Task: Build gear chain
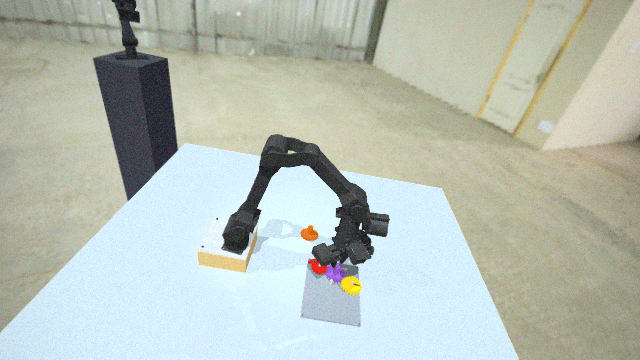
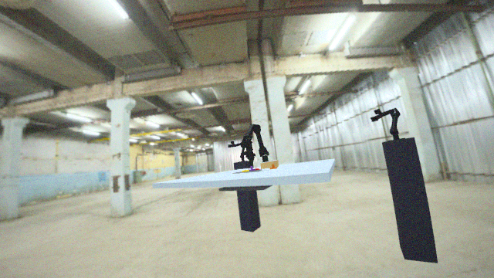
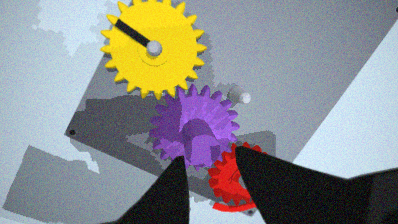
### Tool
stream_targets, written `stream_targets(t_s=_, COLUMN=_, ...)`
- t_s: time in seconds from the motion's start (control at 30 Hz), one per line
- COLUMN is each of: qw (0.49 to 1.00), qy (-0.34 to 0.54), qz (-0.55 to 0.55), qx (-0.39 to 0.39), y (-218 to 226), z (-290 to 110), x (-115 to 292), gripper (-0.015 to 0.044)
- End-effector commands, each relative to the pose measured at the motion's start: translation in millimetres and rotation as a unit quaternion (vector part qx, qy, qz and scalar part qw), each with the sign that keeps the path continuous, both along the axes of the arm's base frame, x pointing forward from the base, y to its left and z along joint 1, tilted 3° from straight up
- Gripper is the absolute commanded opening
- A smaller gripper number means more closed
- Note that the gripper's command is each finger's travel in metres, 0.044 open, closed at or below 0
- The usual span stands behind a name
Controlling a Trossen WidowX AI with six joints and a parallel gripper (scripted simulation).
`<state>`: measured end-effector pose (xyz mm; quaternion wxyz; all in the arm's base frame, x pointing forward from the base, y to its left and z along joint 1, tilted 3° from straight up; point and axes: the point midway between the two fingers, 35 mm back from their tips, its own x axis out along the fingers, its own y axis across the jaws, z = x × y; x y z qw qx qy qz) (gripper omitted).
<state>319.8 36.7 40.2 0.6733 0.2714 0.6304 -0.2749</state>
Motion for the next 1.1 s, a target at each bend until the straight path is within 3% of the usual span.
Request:
stream_targets(t_s=0.0, qw=1.0, qy=-0.007, qz=-0.004, qx=0.002, y=1.3, z=25.8, x=1.6, gripper=0.014)
stream_targets(t_s=0.1, qw=1.0, qy=-0.007, qz=-0.004, qx=0.002, y=1.5, z=32.9, x=0.7, gripper=0.014)
stream_targets(t_s=0.13, qw=1.0, qy=-0.007, qz=-0.001, qx=0.001, y=1.0, z=27.5, x=0.8, gripper=0.0166)
stream_targets(t_s=0.27, qw=1.0, qy=-0.007, qz=-0.001, qx=0.001, y=1.6, z=72.3, x=-6.2, gripper=0.0271)
stream_targets(t_s=0.5, qw=1.0, qy=-0.007, qz=-0.001, qx=0.001, y=1.6, z=75.1, x=-6.9, gripper=0.044)
stream_targets(t_s=1.07, qw=1.0, qy=-0.007, qz=-0.001, qx=0.001, y=1.6, z=75.1, x=-6.9, gripper=0.044)
